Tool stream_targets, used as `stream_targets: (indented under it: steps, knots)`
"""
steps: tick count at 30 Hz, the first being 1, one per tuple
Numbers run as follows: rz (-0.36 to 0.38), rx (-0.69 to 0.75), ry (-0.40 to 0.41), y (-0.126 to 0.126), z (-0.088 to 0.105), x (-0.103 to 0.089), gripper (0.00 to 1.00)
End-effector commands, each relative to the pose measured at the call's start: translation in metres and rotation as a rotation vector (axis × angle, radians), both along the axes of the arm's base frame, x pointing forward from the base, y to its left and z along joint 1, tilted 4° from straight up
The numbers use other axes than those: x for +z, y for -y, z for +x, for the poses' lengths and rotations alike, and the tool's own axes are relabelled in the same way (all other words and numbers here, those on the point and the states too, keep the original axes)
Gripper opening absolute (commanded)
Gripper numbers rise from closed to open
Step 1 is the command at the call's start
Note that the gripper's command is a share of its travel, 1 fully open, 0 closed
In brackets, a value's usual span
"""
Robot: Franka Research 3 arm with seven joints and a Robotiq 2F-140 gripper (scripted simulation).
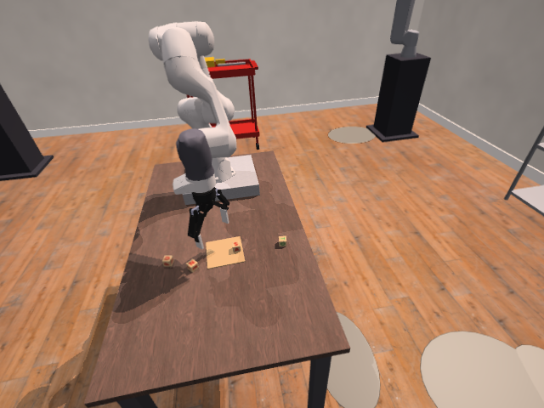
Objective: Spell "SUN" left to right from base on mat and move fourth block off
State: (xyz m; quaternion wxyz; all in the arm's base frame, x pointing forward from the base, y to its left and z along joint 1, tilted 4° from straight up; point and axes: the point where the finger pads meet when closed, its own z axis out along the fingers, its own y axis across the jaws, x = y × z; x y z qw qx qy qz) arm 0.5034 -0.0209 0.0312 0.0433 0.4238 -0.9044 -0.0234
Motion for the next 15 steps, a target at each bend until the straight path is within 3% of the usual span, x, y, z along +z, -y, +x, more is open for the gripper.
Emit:
stream_targets:
  steps: [1, 15]
  knots:
    - [0.011, 0.139, -0.003, 0.003, 0.0, -0.001, 1.0]
    - [0.03, 0.313, -0.004, 0.017, 0.001, -0.002, 1.0]
